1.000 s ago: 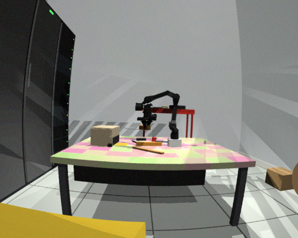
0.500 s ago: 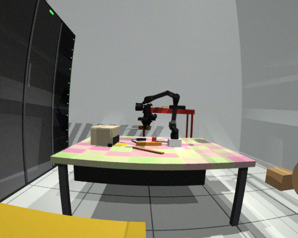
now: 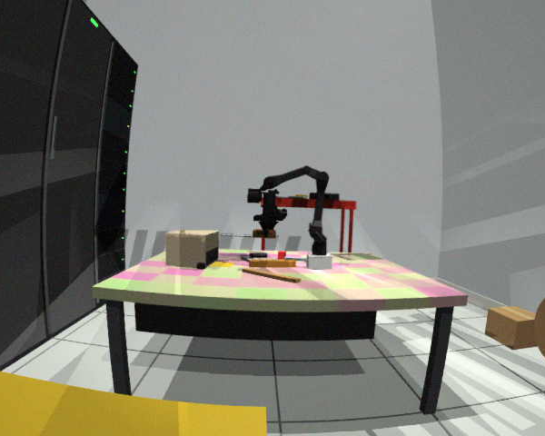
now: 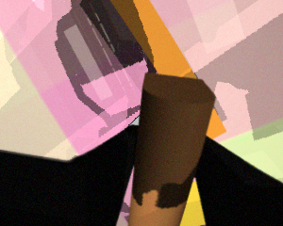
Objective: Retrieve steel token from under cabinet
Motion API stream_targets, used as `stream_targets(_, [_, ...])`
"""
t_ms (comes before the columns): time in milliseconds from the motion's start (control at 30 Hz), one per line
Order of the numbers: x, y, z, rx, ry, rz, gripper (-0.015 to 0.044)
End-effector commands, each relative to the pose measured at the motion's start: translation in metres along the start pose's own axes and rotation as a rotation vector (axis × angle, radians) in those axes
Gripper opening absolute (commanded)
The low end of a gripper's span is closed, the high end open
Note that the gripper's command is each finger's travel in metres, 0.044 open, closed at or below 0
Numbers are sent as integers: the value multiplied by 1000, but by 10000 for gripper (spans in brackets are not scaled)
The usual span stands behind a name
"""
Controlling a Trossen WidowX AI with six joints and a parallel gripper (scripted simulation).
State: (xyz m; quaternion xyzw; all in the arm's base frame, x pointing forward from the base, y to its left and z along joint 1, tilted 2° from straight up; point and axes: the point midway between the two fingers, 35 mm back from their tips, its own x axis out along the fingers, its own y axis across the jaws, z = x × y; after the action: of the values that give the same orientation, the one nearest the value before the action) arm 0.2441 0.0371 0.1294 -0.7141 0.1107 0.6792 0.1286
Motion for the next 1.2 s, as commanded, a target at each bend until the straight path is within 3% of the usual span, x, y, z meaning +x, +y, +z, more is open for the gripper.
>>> stream_targets(0, [-1, 1, -1, -40, 9, 5, 0])
stream_targets(1167, [13, -14, 10, -193, 8, 5, 0])
